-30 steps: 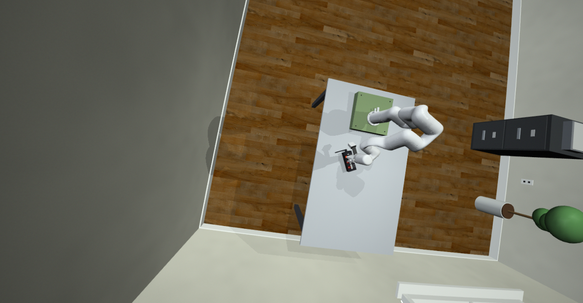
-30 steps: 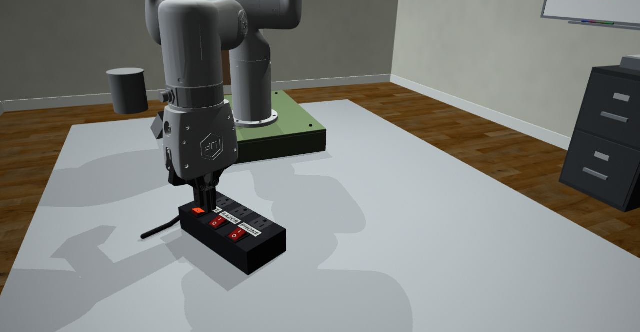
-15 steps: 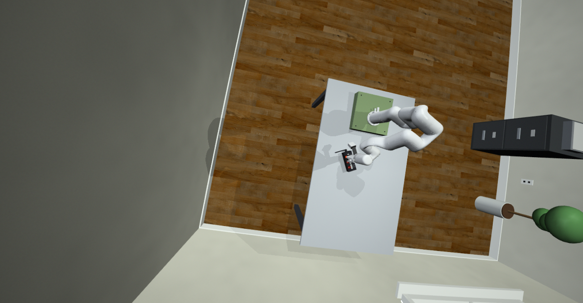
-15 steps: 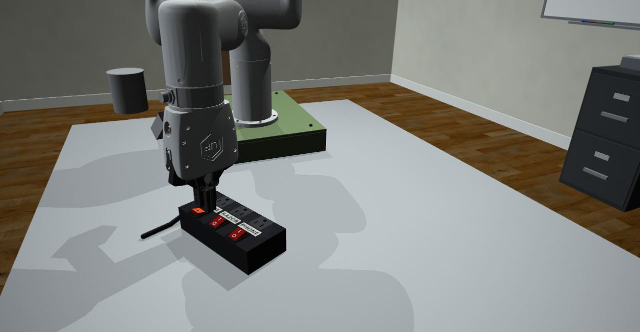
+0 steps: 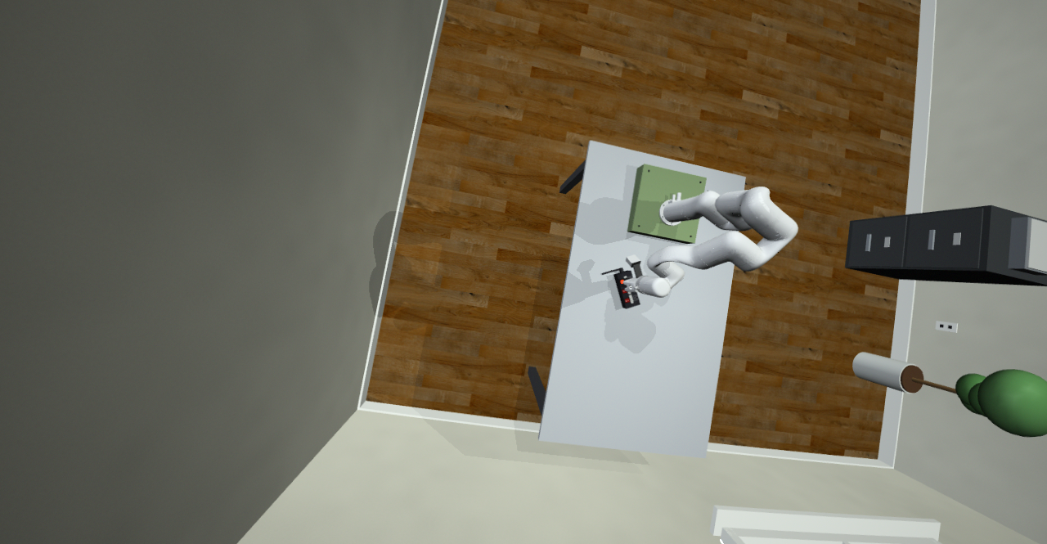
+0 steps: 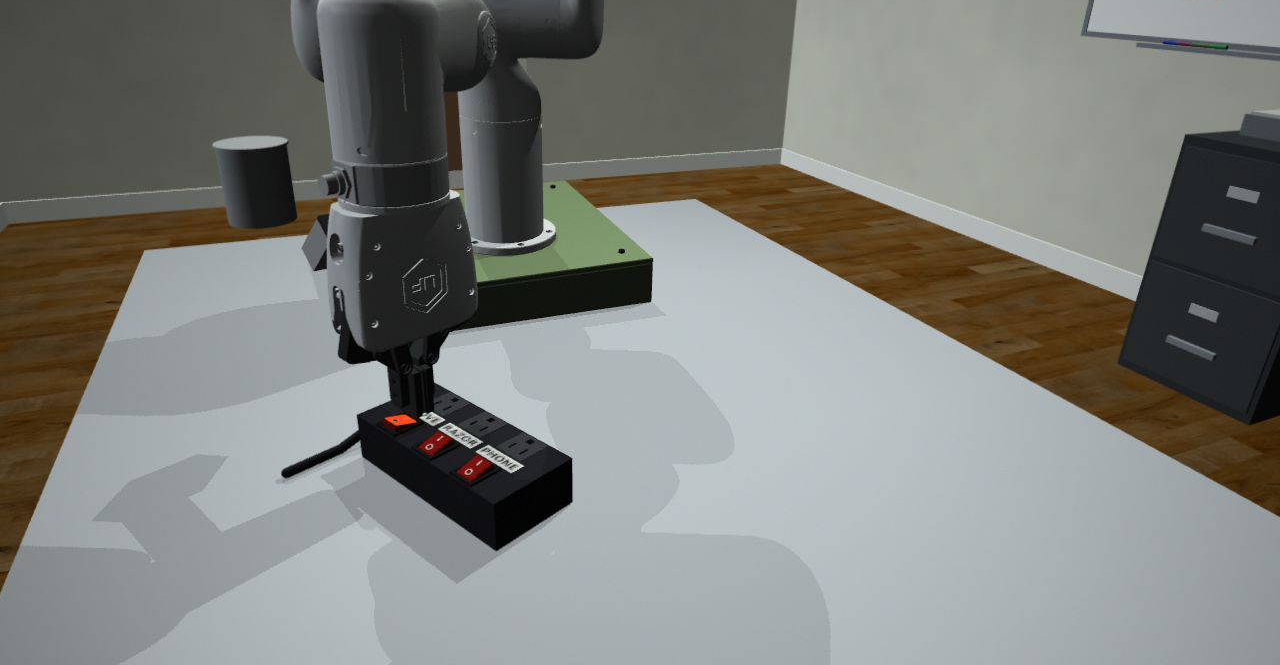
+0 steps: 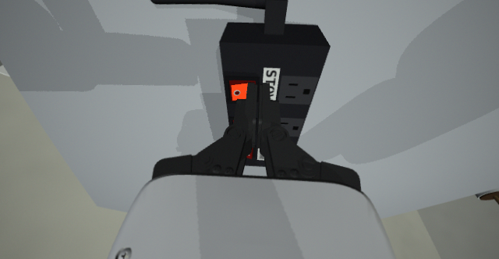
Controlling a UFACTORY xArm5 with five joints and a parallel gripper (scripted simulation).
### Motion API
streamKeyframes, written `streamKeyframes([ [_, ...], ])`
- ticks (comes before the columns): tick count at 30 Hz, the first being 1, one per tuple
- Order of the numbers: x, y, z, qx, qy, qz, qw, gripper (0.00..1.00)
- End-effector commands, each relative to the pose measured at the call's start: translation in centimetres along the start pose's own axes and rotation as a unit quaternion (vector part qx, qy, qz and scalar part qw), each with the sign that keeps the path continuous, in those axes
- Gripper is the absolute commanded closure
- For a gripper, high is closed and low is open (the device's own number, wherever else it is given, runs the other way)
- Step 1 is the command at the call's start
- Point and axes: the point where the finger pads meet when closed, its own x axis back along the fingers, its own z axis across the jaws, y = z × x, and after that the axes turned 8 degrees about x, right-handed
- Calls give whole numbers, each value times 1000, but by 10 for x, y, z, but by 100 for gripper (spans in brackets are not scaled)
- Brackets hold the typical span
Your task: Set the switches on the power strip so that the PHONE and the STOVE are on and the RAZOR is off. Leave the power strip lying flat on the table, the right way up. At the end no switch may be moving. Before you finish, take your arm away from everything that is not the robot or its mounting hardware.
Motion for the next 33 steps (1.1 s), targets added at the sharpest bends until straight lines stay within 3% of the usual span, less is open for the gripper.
streamKeyframes([
  [1, 19, 1, -2, -1, -3, -2, 1000, 100],
  [10, 31, 0, -2, -1, -3, -2, 1000, 100],
  [30, 32, 0, -2, -1, -3, -2, 1000, 100],
  [33, 35, 18, -7, -1, -2, -2, 1000, 100],
])
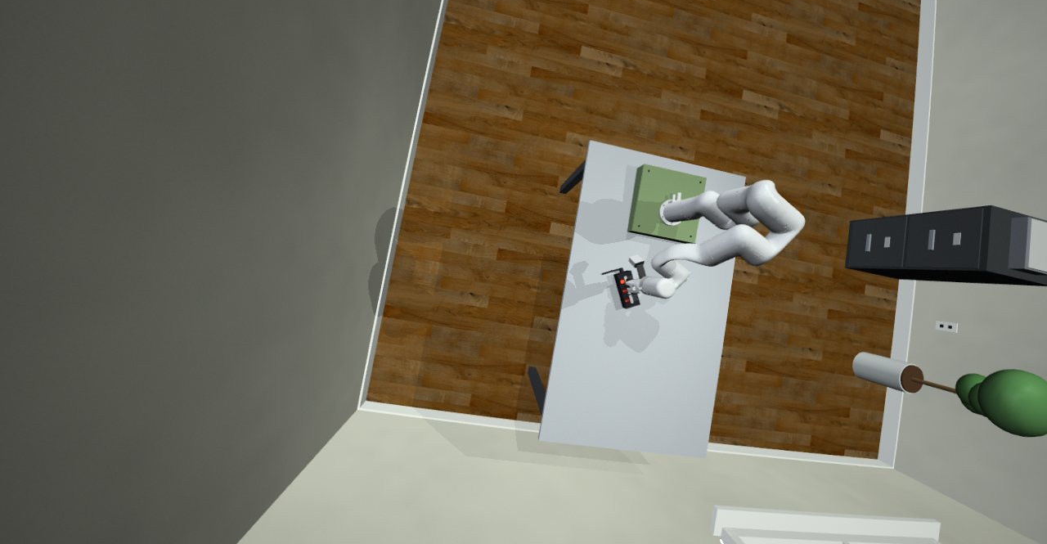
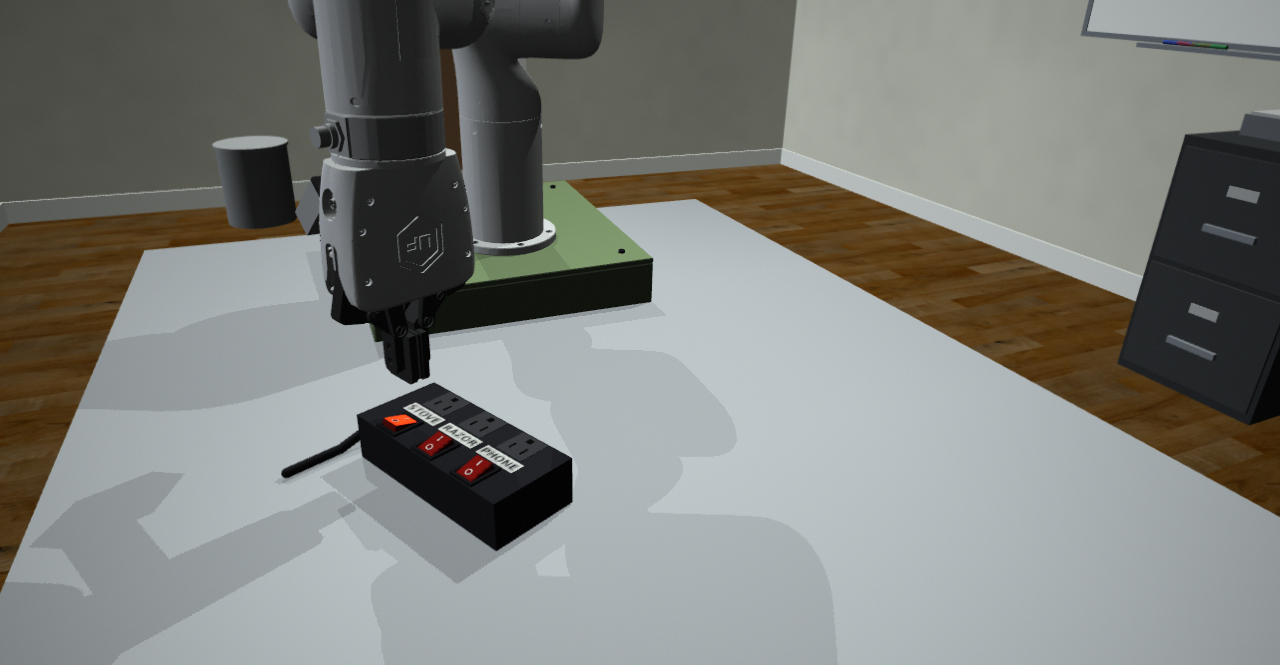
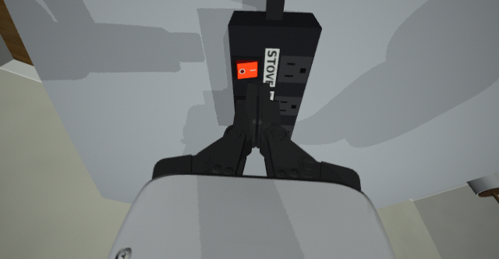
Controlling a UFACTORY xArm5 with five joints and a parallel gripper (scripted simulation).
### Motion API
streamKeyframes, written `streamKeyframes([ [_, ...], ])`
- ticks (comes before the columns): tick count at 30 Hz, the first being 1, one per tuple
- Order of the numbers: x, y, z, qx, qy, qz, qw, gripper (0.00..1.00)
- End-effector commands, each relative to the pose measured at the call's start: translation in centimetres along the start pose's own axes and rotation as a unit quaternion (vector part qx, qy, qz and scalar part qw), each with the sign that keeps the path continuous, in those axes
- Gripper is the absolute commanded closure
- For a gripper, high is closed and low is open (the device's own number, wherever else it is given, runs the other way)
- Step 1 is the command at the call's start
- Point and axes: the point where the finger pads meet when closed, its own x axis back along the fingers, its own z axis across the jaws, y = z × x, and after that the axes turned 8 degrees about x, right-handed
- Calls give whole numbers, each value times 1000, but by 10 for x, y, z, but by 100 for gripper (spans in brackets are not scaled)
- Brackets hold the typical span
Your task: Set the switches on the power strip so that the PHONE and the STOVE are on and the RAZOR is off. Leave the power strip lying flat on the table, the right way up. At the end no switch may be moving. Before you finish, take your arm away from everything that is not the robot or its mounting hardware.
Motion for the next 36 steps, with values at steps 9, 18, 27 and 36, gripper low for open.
streamKeyframes([
  [9, 15, 82, -15, 0, 0, -4, 1000, 100],
  [18, 16, 89, -15, 0, 0, -5, 1000, 100],
  [27, 16, 89, -15, 0, 0, -5, 1000, 100],
  [36, 16, 89, -15, 0, 0, -5, 1000, 100],
])
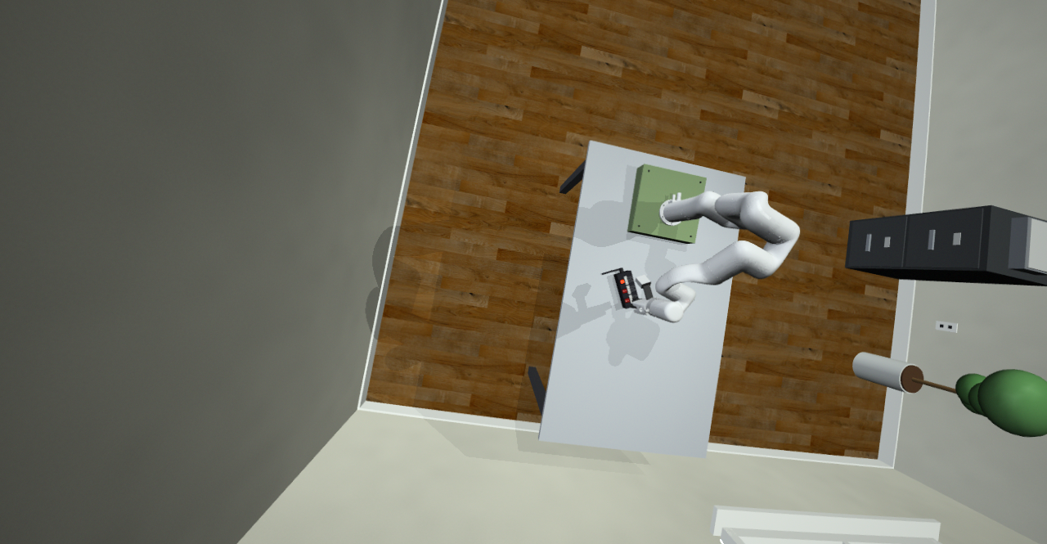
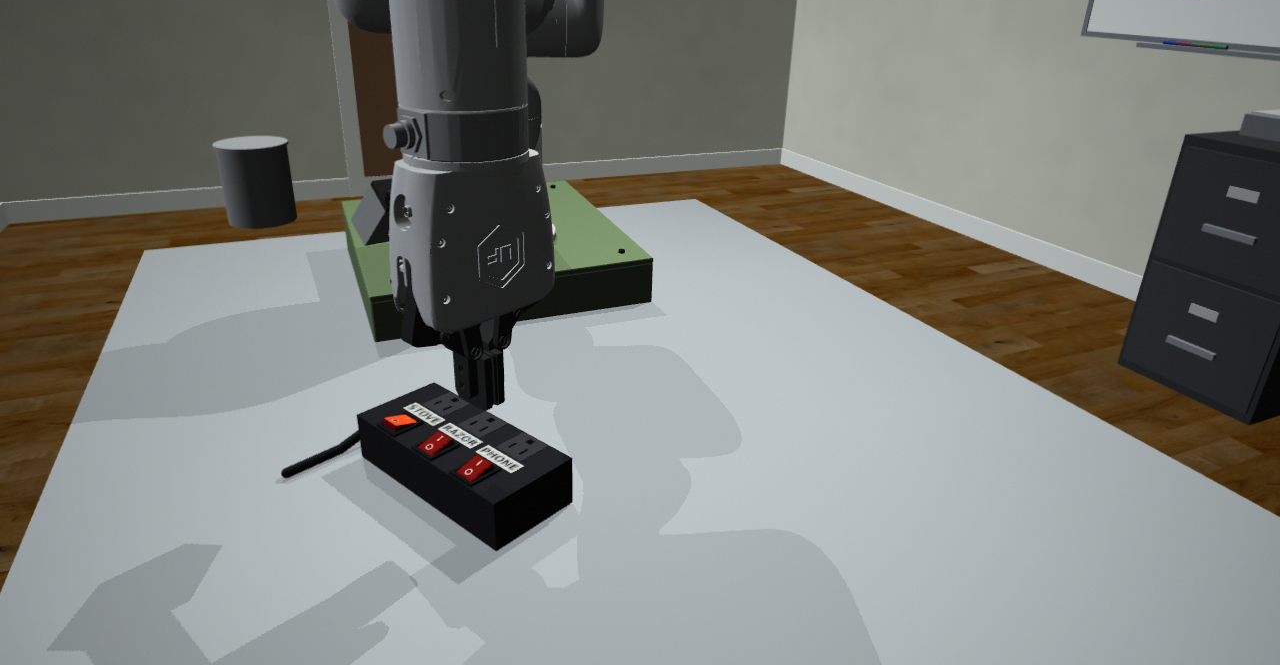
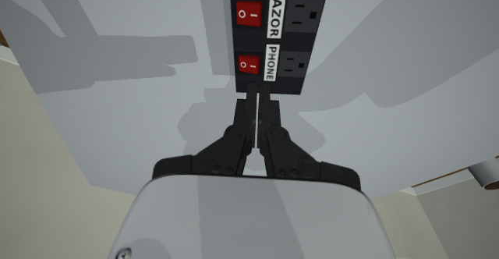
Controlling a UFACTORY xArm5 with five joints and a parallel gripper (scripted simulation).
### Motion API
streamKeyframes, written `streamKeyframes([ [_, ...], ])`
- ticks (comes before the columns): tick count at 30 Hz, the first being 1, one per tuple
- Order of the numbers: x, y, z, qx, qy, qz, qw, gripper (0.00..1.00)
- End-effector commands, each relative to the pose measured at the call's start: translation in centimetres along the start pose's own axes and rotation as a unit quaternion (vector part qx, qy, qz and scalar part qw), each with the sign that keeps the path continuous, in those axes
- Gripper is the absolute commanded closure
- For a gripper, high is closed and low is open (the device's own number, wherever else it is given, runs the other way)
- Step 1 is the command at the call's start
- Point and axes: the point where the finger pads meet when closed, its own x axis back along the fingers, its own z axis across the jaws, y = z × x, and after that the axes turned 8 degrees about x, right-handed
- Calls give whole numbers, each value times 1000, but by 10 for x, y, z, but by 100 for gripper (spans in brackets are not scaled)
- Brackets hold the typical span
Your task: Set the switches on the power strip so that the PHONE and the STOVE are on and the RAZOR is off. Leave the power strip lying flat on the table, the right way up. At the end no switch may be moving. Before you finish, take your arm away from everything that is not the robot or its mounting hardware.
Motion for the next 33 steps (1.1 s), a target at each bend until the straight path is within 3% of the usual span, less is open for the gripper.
streamKeyframes([
  [1, 1, 1, -1, 0, -1, -1, 1000, 100],
  [33, -10, 1, -1, 0, -1, -1, 1000, 100],
])
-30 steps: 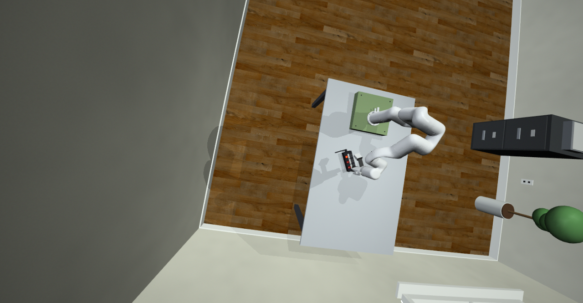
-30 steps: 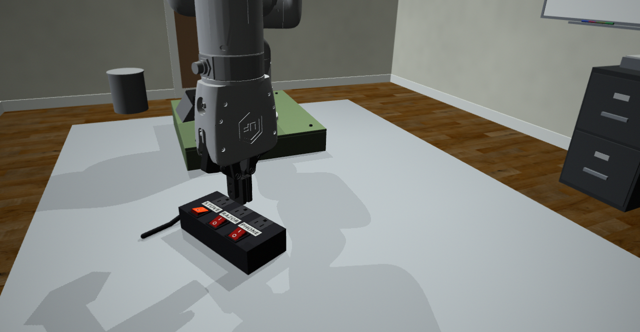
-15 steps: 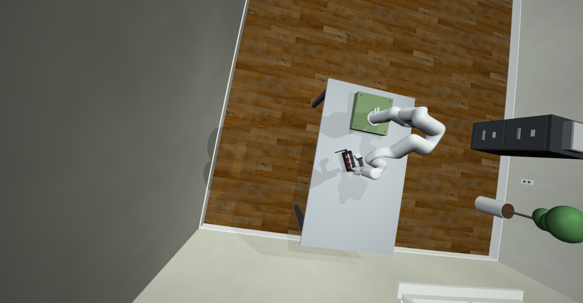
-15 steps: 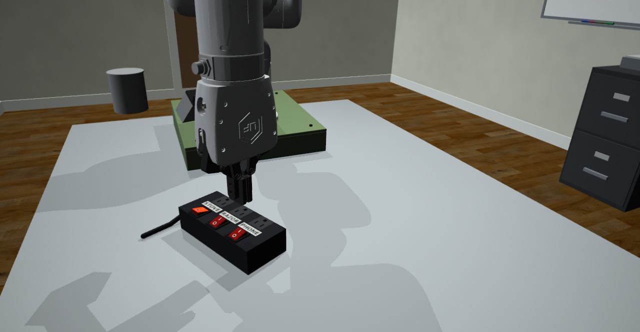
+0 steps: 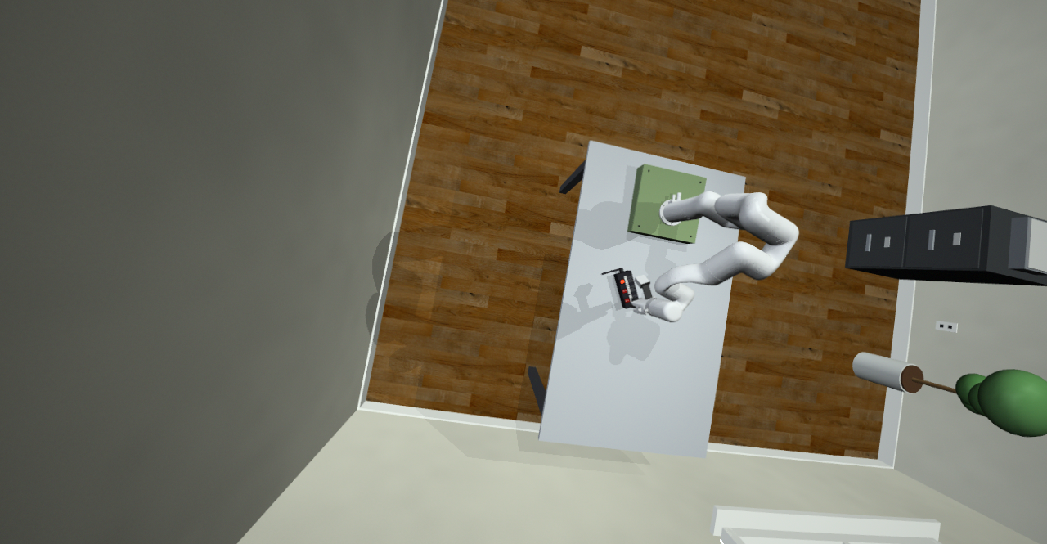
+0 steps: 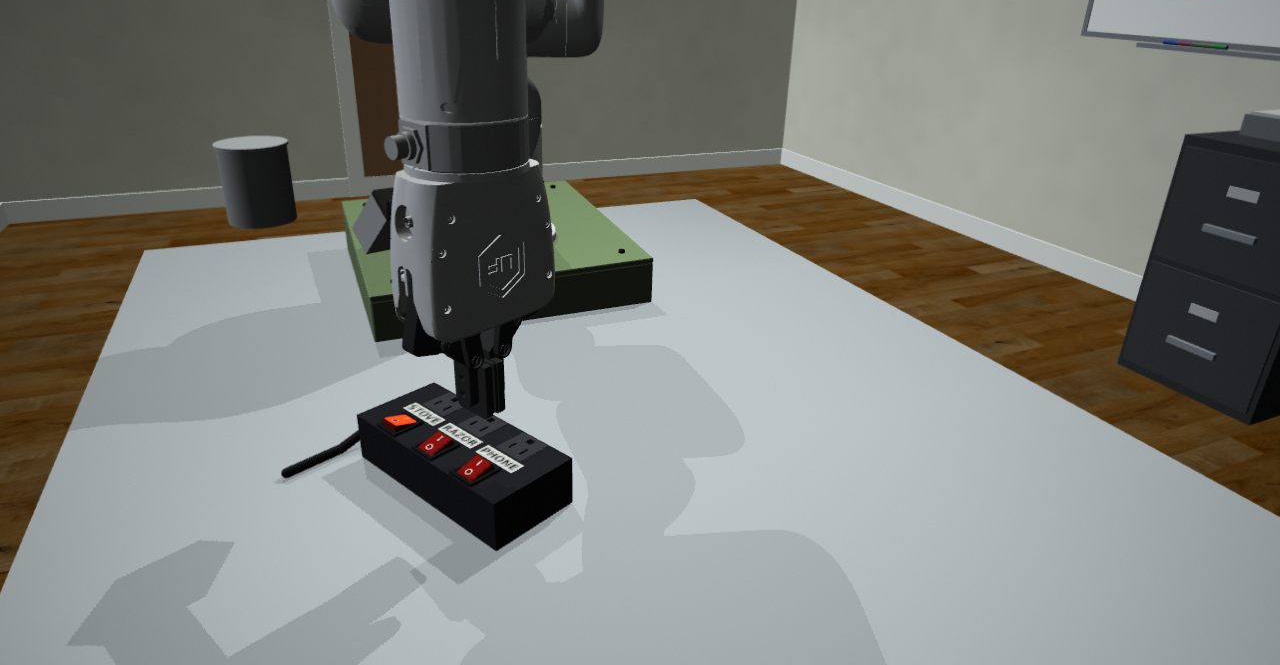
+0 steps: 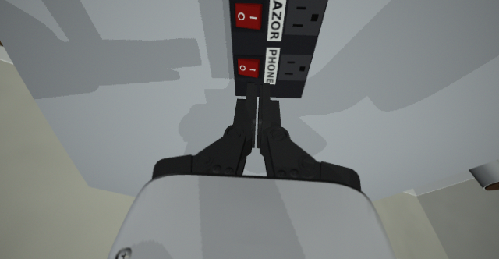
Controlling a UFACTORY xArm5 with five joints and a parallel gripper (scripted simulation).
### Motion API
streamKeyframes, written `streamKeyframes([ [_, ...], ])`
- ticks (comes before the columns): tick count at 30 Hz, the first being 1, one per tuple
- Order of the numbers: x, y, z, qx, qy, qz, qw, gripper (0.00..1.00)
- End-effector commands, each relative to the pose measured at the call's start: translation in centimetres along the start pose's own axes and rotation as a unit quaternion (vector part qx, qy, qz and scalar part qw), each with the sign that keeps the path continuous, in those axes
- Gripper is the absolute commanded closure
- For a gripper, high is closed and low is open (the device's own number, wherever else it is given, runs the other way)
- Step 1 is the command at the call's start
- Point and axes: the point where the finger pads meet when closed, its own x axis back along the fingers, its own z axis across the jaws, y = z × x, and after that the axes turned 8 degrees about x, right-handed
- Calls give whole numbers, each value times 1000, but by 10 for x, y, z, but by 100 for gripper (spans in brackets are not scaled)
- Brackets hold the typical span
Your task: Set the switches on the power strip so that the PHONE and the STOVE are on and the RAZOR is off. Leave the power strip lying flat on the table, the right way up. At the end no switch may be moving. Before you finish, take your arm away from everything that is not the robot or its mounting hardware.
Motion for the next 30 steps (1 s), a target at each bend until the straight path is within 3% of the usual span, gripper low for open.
streamKeyframes([
  [1, -5, 1, -1, 0, -1, -1, 1000, 100],
  [30, -33, 1, -2, 0, -1, -1, 1000, 100],
])
